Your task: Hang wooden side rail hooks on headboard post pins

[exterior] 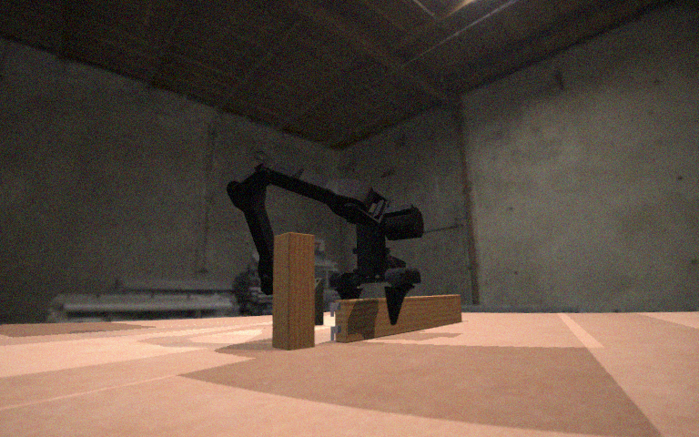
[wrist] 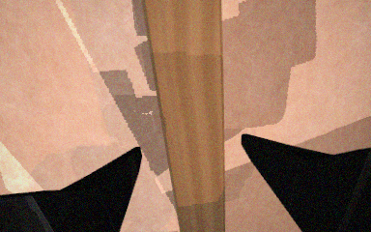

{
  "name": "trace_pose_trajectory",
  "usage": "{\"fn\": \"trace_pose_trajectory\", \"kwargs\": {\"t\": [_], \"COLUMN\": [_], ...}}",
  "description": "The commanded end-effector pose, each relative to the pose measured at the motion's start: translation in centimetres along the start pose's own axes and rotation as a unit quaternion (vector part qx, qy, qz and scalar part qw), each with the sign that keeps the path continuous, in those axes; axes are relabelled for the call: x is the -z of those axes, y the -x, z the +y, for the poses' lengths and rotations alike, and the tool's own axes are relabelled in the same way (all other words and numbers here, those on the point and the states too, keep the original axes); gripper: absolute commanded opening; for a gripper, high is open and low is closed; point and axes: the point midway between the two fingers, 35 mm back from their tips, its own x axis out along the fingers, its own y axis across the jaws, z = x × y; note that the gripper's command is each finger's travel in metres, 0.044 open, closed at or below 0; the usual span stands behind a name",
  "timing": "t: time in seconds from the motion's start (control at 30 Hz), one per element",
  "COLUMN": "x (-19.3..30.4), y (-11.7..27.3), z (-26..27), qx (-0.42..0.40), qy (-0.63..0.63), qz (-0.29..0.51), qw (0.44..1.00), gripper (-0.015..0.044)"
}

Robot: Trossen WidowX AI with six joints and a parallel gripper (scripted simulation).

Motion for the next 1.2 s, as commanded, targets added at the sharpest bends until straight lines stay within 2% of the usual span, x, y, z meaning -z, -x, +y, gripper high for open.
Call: {"fn": "trace_pose_trajectory", "kwargs": {"t": [0.0, 0.37, 0.57, 0.67, 1.17], "x": [0.08, 0.08, 0.08, 0.08, 0.07], "y": [-0.38, -0.38, -0.38, -0.38, -0.27], "z": [0.15, 0.15, 0.15, 0.15, 0.11], "qx": [-0.002, -0.002, -0.002, -0.002, -0.002], "qy": [0.002, 0.002, 0.002, 0.002, -0.031], "qz": [0.002, 0.002, 0.002, 0.002, 0.002], "qw": [1.0, 1.0, 1.0, 1.0, 1.0], "gripper": [0.0414, 0.0125, 0.0085, 0.0006, 0.0]}}
